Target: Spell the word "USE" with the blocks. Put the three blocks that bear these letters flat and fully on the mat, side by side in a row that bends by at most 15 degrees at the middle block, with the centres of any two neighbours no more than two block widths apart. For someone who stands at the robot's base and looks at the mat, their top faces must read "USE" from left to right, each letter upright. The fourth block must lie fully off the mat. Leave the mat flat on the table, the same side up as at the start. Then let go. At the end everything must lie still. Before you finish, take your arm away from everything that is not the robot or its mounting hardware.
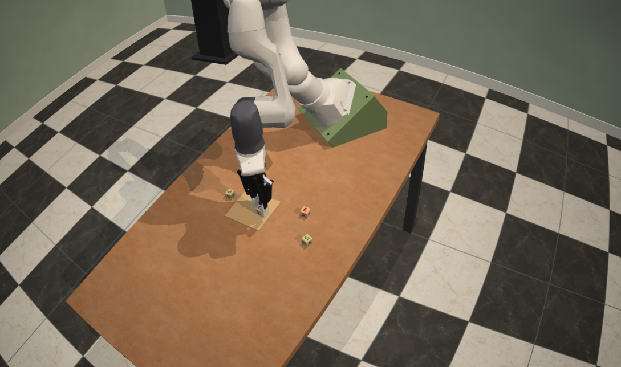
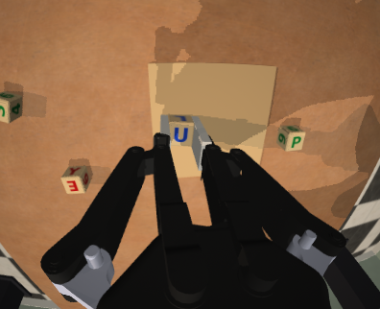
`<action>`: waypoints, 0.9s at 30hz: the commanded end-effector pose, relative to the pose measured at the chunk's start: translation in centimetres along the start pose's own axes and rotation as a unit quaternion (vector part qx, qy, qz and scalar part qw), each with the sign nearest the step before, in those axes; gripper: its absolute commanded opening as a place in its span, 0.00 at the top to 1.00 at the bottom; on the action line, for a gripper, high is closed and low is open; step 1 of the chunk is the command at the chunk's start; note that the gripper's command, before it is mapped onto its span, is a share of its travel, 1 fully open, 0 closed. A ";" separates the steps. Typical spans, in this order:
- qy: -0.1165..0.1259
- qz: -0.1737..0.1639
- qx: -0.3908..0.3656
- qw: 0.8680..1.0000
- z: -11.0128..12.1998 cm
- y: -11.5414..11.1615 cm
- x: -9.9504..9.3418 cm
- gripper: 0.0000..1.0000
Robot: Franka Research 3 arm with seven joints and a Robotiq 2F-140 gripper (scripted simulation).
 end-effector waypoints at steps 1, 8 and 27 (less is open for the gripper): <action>0.001 0.001 0.001 1.000 -0.1 0.0 0.0 0.87; 0.001 0.001 0.001 1.000 -0.1 0.0 0.0 0.87; 0.001 0.001 0.001 1.000 -0.1 0.0 0.3 0.87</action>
Point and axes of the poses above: the point where the finger pads meet when closed, its own x axis out along the fingers, its own z axis across the jaws, y = z × x, the point moved 3 cm from there along -x, back along the fingers, and after that the axes turned 1 degree about -x, right-handed, at the moved point
